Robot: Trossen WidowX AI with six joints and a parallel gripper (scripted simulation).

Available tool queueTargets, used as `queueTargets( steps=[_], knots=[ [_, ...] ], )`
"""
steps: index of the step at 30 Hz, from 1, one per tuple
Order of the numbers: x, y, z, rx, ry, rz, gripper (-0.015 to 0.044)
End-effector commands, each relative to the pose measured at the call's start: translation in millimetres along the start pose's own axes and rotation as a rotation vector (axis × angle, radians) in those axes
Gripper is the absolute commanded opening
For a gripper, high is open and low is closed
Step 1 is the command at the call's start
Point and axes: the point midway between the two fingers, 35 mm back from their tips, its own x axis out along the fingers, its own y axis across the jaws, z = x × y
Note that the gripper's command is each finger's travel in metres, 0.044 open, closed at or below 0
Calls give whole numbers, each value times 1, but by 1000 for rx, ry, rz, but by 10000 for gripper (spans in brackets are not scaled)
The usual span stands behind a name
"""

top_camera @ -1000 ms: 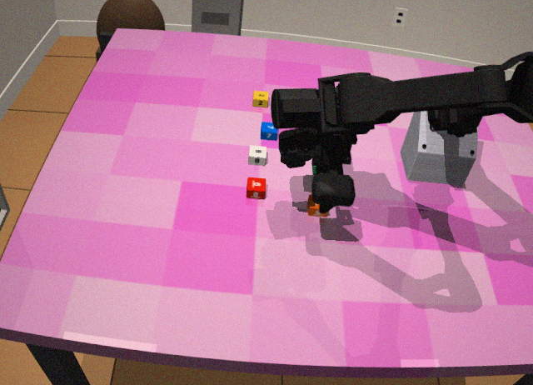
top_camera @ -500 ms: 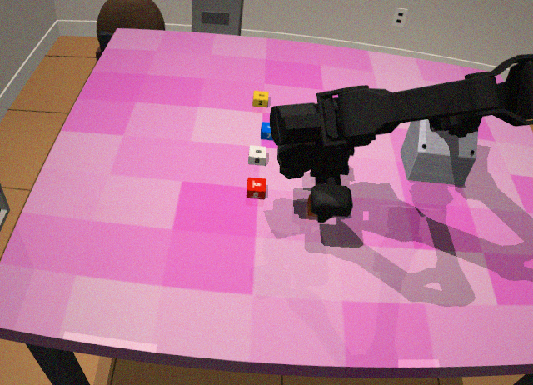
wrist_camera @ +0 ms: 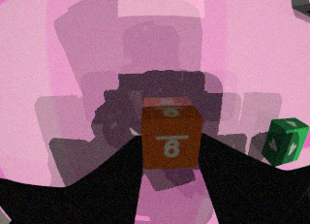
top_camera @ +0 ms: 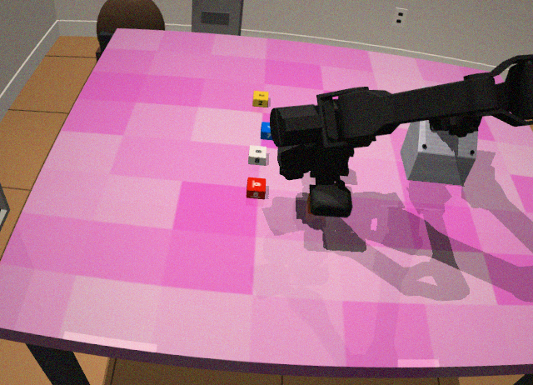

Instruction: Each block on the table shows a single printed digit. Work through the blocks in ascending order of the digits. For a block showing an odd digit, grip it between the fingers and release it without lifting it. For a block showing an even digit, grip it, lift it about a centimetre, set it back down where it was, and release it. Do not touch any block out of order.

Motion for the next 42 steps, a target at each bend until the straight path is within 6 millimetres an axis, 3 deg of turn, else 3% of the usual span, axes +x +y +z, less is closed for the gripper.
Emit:
queueTargets(
  steps=[1,10,20,25,29,36,42],
  knots=[
    [0,-1,1,5,-3,-5,120],
    [0,-1,1,5,-3,-5,120],
    [0,-1,1,5,-3,-5,383],
    [-2,-1,1,5,-3,-6,400],
    [-34,-1,1,5,-4,-7,400],
    [-43,4,3,5,-4,-8,400],
    [-109,48,11,4,-4,-9,400]
  ],
)
